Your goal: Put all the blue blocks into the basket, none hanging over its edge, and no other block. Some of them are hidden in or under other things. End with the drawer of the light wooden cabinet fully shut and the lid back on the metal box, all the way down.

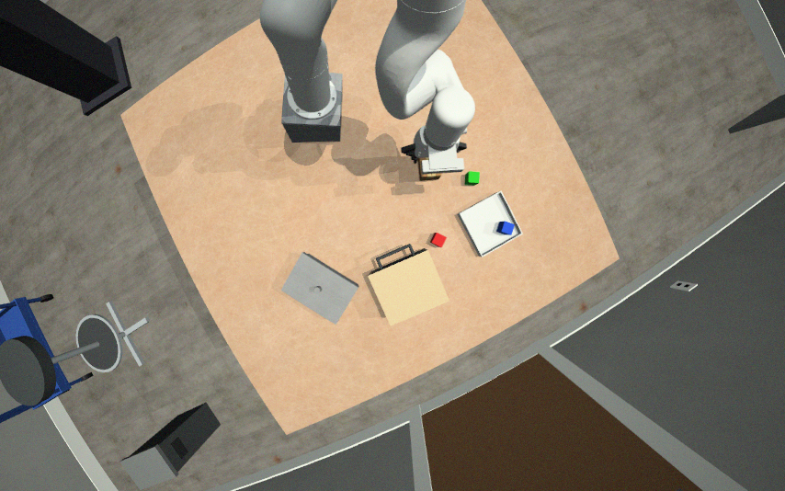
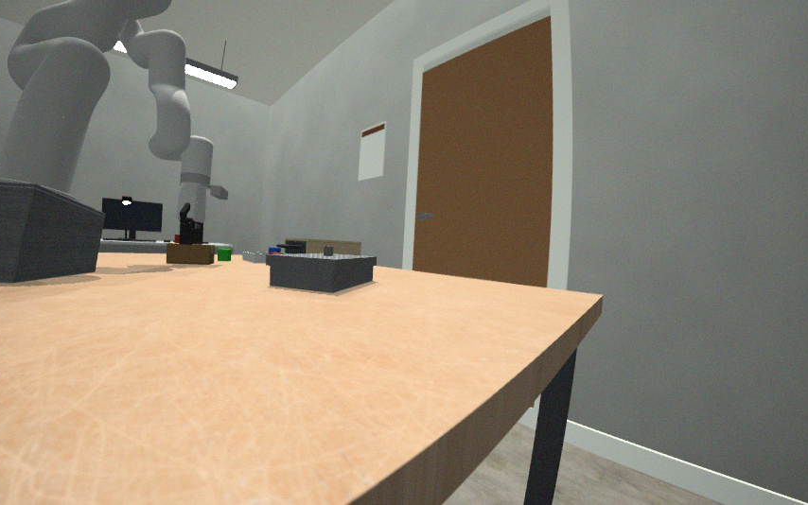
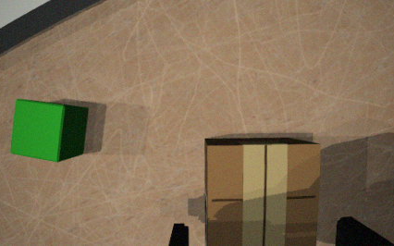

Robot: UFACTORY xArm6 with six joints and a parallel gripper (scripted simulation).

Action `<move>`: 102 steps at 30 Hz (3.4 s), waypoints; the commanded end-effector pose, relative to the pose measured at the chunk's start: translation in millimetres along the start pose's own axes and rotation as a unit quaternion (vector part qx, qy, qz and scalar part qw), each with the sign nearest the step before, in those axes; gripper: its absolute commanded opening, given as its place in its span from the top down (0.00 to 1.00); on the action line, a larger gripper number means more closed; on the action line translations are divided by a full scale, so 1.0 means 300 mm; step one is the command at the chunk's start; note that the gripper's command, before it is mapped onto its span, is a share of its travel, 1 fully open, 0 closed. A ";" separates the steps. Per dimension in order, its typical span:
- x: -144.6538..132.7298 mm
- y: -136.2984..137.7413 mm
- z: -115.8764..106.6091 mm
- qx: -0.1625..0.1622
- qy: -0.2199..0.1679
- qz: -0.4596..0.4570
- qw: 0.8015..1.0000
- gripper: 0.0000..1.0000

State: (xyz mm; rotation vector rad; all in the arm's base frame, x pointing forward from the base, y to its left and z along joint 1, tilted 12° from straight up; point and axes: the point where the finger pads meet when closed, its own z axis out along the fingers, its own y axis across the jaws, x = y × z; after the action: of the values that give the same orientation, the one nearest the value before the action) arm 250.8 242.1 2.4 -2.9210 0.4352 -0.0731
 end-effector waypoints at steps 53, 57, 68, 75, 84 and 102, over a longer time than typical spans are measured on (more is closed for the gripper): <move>0.002 -0.006 0.105 0.004 0.000 0.000 1.000 0.10; 0.002 -0.006 0.105 0.004 0.000 0.000 1.000 0.10; 0.002 -0.006 0.105 0.004 0.000 0.000 1.000 0.38; 0.002 -0.006 0.105 0.004 0.000 0.000 1.000 0.38; 0.002 -0.006 0.105 0.004 0.000 0.000 1.000 0.38; 0.002 -0.006 0.104 0.004 0.000 0.000 1.000 0.38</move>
State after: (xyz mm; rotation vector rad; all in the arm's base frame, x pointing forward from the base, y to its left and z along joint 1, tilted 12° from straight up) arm 253.7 248.5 -28.7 -2.9146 0.4334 -0.0715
